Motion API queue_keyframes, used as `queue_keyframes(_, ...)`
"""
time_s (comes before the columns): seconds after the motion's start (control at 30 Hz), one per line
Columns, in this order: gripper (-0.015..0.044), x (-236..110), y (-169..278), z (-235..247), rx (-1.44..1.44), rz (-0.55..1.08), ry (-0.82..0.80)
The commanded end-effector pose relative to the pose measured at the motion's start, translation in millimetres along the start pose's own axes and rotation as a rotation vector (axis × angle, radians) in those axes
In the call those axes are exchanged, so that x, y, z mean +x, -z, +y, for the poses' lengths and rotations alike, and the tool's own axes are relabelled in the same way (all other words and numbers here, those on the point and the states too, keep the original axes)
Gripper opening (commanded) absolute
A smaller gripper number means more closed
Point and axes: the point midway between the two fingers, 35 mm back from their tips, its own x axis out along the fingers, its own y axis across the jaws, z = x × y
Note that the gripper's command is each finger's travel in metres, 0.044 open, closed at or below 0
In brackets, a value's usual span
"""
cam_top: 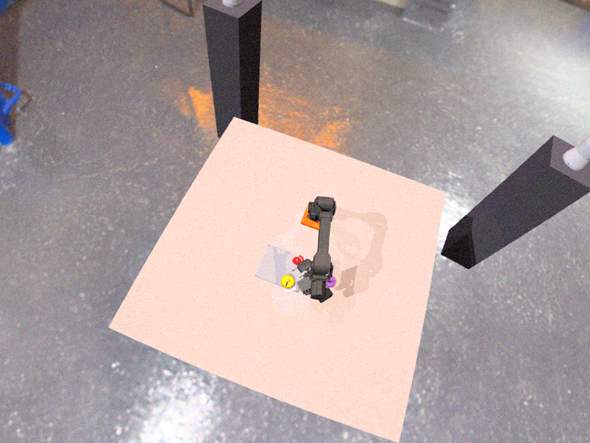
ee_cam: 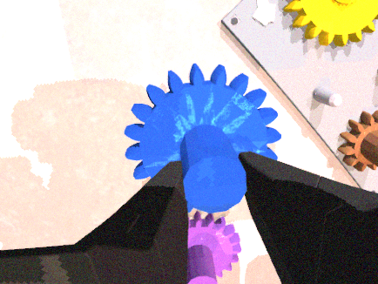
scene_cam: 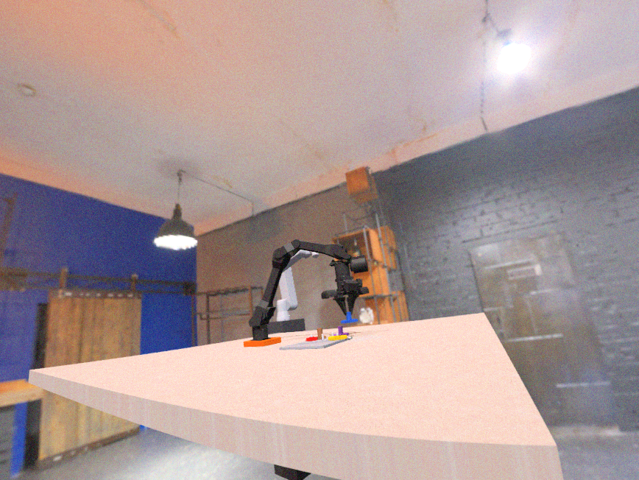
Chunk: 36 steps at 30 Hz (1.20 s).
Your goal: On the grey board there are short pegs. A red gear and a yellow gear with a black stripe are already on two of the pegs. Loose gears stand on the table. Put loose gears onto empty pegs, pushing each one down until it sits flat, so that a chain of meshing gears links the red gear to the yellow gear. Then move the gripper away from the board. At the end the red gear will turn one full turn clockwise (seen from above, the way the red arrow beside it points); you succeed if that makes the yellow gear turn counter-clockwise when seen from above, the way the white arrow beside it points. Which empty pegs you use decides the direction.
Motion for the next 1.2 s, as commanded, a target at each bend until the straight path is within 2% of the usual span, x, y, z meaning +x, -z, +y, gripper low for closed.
queue_keyframes(0.0,0.0,-9,-1,1,0.005,-0.004,0.0)
queue_keyframes(1.17,0.0,-75,3,-4,0.002,0.001,0.005)
